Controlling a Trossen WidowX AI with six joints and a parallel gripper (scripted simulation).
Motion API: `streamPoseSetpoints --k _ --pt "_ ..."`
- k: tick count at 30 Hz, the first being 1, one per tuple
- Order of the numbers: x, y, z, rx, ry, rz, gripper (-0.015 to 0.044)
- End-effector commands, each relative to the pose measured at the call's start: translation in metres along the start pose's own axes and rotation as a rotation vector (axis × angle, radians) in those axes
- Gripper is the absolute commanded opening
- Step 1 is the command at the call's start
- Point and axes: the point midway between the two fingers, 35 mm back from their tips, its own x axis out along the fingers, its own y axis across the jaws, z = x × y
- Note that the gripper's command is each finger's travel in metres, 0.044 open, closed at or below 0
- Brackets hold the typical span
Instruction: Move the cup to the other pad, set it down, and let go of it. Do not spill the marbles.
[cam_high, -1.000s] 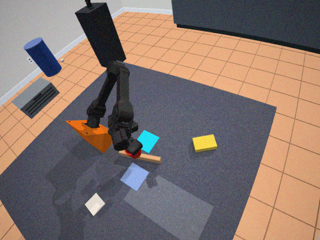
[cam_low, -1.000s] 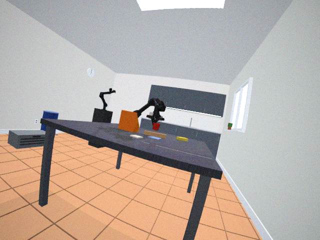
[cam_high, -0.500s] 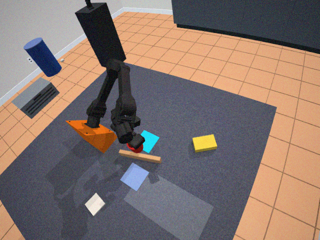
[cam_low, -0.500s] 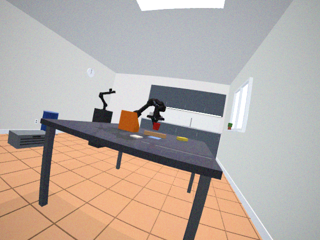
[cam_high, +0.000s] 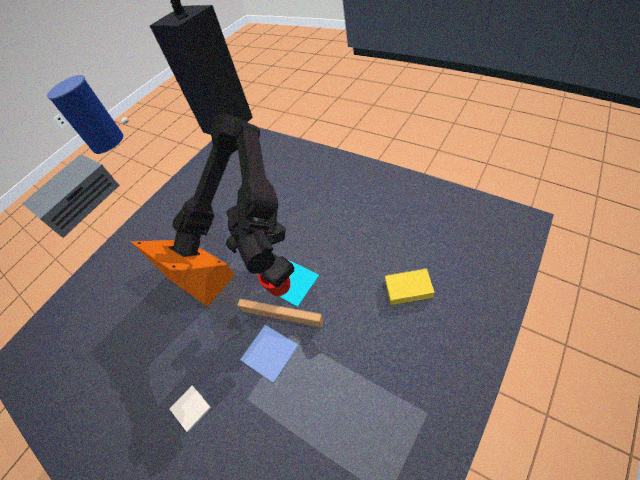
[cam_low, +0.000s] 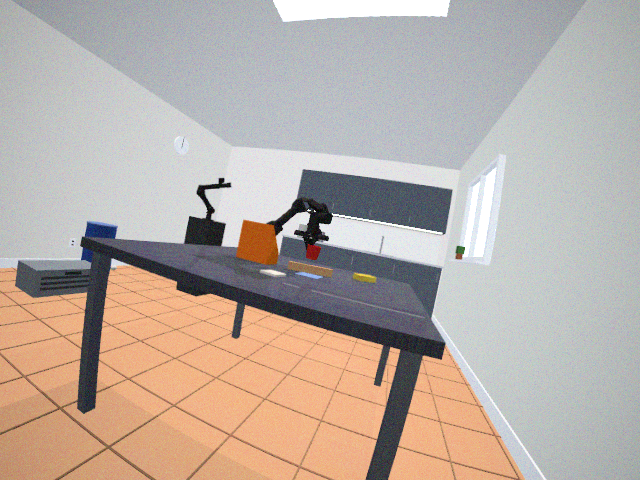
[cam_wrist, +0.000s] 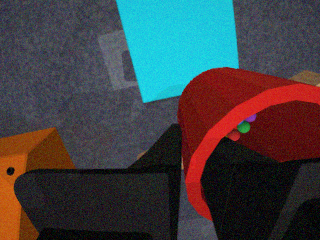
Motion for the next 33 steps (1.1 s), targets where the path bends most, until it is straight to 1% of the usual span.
streamPoseSetpoints --k 1,19,33 --pt "0.0 0.005 0.009 0.002 -0.003 -0.001 0.0" --pt "-0.001 0.022 0.039 0.003 -0.005 0.0 0.0" --pt "0.014 0.021 0.039 0.003 -0.004 0.0 0.0"
